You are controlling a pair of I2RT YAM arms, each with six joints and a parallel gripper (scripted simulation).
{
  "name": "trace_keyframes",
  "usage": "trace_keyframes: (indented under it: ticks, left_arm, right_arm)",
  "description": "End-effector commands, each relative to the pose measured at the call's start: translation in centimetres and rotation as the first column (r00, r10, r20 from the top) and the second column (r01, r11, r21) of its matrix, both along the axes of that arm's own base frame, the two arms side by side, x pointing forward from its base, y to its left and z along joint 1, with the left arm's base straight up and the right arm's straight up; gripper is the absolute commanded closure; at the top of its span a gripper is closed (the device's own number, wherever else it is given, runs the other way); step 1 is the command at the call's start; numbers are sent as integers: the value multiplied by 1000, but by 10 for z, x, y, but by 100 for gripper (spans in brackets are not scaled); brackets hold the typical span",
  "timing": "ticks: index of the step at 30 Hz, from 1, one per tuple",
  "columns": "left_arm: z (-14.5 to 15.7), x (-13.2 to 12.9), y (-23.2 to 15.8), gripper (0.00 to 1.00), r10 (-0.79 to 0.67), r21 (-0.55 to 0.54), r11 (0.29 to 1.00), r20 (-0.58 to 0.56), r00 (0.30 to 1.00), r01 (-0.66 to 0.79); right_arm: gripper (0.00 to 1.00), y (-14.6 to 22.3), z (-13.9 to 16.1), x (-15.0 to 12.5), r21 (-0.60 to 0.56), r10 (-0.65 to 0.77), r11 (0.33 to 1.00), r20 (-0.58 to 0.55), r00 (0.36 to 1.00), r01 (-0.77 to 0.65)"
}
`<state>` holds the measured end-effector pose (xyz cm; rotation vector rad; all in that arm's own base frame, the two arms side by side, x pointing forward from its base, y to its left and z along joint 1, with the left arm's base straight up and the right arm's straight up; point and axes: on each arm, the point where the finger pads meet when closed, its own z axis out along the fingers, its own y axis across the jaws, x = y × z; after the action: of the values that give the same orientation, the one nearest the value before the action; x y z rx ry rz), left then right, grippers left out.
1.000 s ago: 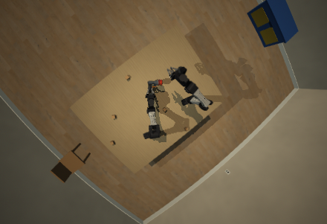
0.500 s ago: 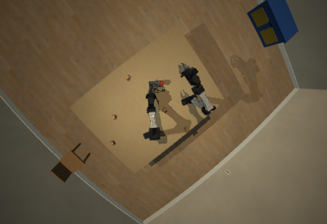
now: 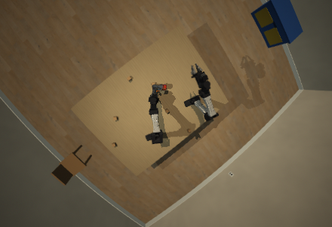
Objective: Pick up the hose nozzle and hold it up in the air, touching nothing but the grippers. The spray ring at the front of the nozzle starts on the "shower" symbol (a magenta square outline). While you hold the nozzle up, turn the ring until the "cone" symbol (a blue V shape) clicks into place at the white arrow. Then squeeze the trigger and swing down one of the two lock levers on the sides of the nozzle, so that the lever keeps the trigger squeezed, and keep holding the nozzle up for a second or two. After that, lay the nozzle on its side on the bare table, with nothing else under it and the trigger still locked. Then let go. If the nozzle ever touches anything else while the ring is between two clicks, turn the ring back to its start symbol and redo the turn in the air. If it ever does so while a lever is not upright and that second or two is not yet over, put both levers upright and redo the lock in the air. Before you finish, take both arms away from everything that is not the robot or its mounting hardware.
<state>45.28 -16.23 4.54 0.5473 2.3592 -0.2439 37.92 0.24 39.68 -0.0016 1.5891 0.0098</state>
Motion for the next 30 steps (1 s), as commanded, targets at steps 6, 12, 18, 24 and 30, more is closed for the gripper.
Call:
trace_keyframes:
  ticks: [6, 12, 18, 24, 30]
  left_arm:
    - [30, -15, -2, 64, -46, -15, 999, -78, 996, 45]
    - [37, -38, 1, 64, -71, -10, 997, -184, 980, 70]
    - [41, -57, 1, 64, -91, -6, 996, -259, 961, 93]
    - [58, -35, -4, 64, -78, -24, 997, -155, 985, 75]
    - [12, -48, -1, 64, -72, -2, 997, -250, 965, 74]
  right_arm:
    - [63, 1, 23, -9, 14, 6, 1000, 65, 998, -6]
    - [63, 2, 15, -4, 14, 6, 1000, 46, 999, -7]
    - [63, 2, 16, -4, 14, 6, 1000, 50, 999, -7]
    - [63, 2, 16, -4, 10, 7, 1000, 50, 999, -7]
    - [63, 2, 16, -4, 10, 7, 1000, 50, 999, -7]
